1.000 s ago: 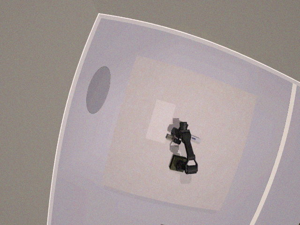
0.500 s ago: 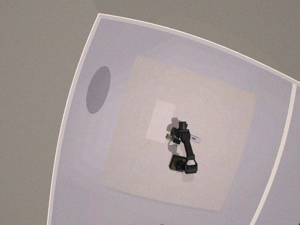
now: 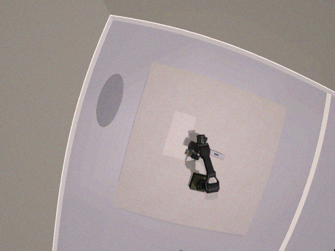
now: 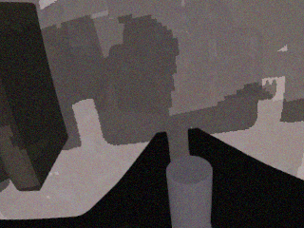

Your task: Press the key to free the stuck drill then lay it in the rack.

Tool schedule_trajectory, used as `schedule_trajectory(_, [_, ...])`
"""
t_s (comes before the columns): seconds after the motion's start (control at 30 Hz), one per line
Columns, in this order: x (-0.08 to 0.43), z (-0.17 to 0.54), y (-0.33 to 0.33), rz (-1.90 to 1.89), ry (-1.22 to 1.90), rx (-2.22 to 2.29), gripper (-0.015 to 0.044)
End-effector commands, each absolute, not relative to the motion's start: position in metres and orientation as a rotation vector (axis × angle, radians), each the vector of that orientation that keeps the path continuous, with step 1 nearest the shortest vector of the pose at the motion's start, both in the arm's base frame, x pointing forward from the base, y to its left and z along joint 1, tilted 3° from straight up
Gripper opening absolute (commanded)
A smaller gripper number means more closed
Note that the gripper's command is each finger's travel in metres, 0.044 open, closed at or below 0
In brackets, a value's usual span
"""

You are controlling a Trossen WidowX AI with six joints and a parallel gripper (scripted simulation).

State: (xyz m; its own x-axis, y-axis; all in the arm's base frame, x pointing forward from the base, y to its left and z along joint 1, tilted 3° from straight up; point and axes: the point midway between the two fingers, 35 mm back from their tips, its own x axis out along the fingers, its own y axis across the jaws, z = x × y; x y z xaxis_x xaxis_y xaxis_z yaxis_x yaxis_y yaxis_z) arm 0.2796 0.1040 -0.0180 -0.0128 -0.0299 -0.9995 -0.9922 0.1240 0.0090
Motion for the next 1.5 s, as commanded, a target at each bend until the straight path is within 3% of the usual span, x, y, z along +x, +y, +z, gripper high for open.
schedule_trajectory(0.0, [0.281, -0.017, 0.112, 1.111, 1.295, -1.131, 0.0000])
schedule_trajectory(0.4, [0.283, -0.017, 0.129, 1.112, 1.294, -1.130, 0.0000])
schedule_trajectory(0.97, [0.281, -0.019, 0.118, 1.112, 1.294, -1.131, 0.0440])
schedule_trajectory(1.47, [0.280, -0.022, 0.111, 1.111, 1.295, -1.131, 0.0440])
